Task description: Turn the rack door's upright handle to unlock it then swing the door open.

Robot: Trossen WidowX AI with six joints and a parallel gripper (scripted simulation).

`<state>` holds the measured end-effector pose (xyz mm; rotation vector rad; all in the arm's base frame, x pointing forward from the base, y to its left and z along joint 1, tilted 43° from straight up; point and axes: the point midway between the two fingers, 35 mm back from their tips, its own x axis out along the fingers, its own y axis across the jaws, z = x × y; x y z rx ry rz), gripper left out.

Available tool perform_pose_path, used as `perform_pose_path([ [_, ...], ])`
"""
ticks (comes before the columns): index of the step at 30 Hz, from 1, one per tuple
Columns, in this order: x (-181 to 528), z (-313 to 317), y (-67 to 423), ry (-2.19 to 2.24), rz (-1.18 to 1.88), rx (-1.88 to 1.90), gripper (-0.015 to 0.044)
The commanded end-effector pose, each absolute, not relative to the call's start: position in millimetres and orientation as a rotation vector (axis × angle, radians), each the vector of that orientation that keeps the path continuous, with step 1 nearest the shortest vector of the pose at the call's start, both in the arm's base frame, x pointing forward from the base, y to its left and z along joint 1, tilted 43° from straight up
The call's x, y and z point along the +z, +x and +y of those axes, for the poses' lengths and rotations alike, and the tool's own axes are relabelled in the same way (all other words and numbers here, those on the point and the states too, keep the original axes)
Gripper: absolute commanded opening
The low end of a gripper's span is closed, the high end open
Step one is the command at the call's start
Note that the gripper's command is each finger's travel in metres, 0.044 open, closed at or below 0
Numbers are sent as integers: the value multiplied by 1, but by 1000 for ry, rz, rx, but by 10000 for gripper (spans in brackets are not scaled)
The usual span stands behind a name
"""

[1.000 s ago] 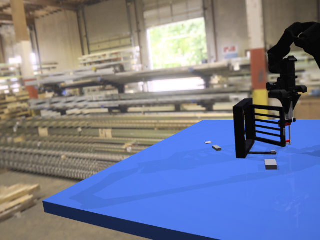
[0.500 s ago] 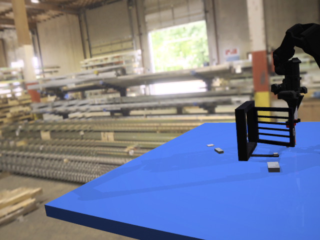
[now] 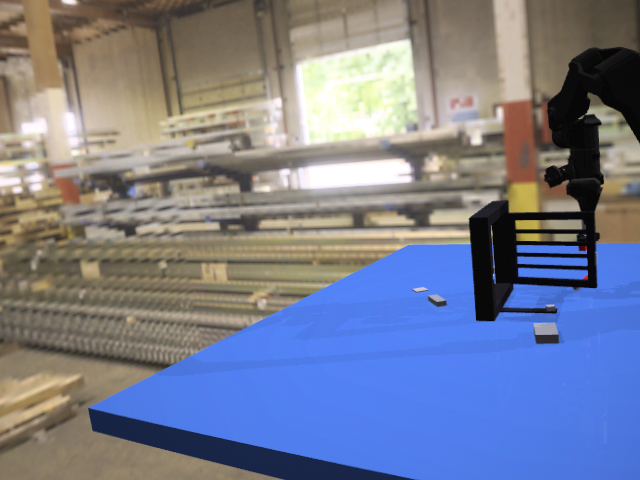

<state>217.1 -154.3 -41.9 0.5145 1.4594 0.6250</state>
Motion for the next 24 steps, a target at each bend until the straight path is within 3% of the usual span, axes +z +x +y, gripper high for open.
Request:
perform_pose_path([
  [1, -51, -164, 221, 446, 1425, 688, 24],
  [23, -61, -175, 227, 362, 1381, 759, 24],
  [24, -61, -175, 227, 362, 1381, 759, 50],
])
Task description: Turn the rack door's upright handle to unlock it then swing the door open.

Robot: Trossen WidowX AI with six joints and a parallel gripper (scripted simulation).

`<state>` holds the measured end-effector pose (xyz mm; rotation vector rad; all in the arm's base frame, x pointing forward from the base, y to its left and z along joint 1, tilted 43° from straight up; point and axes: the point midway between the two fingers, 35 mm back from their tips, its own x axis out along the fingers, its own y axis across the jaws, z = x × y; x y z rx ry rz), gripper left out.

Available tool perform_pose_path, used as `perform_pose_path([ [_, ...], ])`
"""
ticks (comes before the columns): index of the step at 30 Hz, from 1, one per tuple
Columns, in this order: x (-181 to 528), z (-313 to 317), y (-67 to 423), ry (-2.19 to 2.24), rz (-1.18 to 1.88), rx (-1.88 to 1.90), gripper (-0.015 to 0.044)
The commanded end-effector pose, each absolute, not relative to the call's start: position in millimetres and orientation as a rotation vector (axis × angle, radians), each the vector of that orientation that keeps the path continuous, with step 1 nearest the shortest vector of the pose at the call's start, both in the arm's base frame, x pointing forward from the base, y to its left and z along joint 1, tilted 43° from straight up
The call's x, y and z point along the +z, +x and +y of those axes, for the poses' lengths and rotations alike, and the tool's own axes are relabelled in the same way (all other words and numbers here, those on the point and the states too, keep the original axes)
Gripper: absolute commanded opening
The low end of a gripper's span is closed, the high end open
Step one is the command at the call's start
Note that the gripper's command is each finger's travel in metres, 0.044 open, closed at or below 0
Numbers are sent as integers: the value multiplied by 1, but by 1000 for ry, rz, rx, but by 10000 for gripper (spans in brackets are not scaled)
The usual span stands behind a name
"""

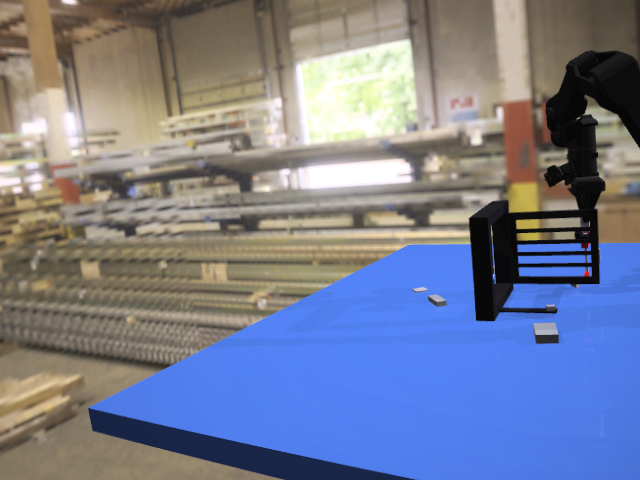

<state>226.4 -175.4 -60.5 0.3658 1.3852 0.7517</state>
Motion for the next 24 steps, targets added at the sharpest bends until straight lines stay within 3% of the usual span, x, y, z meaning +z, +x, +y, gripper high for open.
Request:
perform_pose_path([
  [1, -61, -175, 227, 362, 1381, 759, 77],
  [10, -61, -175, 227, 362, 1381, 759, 297],
  [24, -50, -188, 228, 361, 1382, 757, 297],
])
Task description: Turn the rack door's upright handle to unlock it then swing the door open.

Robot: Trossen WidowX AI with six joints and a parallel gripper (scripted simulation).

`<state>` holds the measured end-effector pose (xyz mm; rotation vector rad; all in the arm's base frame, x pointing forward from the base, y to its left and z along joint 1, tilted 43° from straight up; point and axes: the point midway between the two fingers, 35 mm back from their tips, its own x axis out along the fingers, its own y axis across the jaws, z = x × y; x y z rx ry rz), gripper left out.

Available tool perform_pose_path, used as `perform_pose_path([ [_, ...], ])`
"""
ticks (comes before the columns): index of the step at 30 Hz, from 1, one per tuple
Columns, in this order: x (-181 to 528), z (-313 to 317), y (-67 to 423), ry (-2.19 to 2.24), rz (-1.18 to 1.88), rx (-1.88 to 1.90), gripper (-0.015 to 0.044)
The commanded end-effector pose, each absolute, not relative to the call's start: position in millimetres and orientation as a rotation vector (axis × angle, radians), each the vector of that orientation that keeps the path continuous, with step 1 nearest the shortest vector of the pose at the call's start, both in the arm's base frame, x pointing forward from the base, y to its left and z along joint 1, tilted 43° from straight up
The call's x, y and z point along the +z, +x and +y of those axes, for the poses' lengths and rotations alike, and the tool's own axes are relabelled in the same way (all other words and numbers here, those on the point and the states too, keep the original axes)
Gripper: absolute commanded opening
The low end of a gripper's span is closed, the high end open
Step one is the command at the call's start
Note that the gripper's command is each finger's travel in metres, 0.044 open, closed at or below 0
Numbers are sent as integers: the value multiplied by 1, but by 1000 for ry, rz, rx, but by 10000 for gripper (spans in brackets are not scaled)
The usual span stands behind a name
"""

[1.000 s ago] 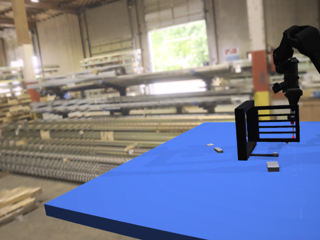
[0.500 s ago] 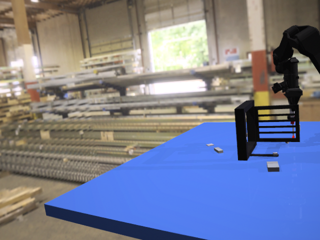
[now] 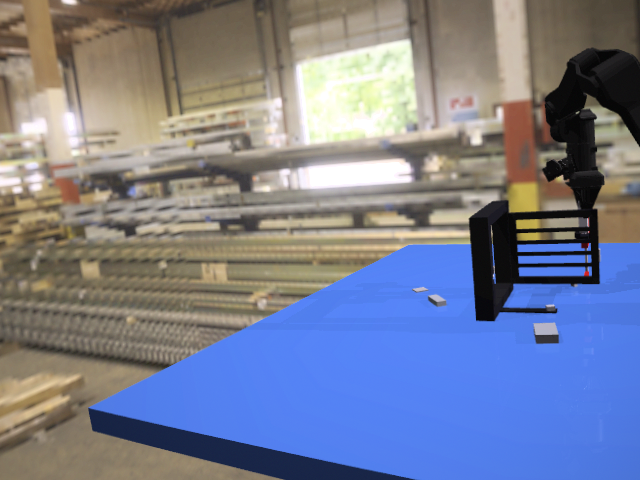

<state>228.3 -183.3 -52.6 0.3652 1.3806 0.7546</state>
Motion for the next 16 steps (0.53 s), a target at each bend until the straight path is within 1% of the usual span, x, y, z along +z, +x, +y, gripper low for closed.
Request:
perform_pose_path([
  [1, -49, -189, 228, 361, 1382, 757, 297],
  [16, -34, -202, 228, 361, 1383, 757, 297],
])
